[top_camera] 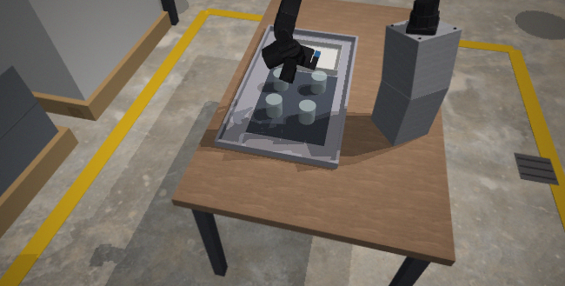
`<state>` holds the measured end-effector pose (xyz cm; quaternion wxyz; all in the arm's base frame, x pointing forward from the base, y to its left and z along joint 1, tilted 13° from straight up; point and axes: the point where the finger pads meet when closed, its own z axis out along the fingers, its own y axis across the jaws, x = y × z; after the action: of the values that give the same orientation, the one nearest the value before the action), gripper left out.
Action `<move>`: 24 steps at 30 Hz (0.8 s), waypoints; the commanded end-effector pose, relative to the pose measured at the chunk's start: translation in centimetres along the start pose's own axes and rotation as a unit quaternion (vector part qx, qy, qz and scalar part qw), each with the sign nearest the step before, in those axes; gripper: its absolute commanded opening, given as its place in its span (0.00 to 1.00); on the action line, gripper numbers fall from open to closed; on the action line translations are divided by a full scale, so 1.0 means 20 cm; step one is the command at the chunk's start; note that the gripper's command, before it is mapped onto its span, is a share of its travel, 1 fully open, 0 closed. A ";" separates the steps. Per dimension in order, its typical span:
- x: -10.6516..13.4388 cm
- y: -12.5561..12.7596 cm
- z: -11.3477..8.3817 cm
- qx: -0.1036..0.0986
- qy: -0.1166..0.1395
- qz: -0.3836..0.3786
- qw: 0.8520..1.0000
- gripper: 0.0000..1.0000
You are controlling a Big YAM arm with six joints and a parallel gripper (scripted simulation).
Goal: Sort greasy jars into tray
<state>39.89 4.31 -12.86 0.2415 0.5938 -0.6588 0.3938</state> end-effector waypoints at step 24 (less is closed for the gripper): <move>0.01 0.01 0.05 -0.074 -0.057 0.136 0.986 1.00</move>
<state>39.02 3.43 -14.31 0.2128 0.5227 -0.7548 0.3343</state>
